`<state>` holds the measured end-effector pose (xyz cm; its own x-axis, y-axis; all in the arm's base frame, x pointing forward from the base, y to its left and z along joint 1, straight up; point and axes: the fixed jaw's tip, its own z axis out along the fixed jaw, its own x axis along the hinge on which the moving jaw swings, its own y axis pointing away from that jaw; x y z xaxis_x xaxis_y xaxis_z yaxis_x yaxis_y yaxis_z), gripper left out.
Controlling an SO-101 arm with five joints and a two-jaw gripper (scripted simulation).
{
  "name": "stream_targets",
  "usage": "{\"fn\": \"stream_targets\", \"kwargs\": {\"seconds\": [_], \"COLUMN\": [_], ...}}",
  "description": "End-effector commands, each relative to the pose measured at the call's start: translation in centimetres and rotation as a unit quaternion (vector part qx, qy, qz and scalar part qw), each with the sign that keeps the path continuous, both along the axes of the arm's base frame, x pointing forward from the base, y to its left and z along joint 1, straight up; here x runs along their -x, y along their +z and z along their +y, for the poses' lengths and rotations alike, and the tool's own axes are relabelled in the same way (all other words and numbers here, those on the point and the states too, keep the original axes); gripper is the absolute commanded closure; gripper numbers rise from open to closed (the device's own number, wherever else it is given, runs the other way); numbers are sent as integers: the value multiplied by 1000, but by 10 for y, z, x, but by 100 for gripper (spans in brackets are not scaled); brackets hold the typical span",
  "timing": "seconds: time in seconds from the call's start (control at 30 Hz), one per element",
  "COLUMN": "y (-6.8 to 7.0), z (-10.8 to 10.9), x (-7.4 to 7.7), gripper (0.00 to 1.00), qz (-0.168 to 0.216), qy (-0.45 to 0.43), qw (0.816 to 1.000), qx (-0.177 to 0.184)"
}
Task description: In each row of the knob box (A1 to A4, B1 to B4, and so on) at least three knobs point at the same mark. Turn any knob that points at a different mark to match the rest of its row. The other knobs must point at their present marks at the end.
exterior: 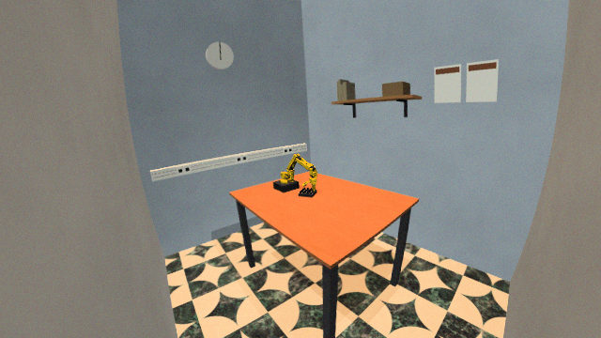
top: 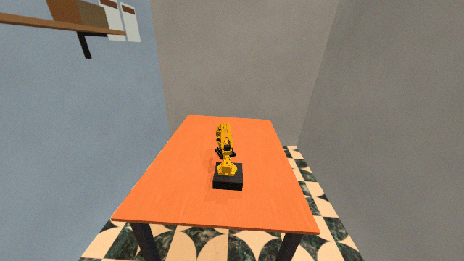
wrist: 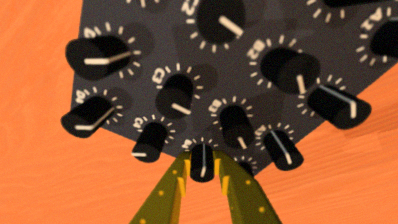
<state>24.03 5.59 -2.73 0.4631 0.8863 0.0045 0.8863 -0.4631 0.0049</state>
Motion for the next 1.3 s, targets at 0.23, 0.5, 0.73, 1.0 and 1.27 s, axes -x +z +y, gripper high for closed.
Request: {"fn": "stream_targets", "kwargs": {"seconds": [0.23, 0.5, 0.73, 1.0, 1.27], "y": [0, 0, 0, 0, 0], "z": [1, 0, 0, -1, -1], "x": [2, 3, 3, 4, 5], "gripper": [99, 99, 99, 99, 99], "qz": [2, 2, 2, 2, 2], "qy": [-76, -145, -188, -256, -315], "qw": [997, 989, 982, 967, 949], "qx": [0, 0, 0, 0, -1]}}
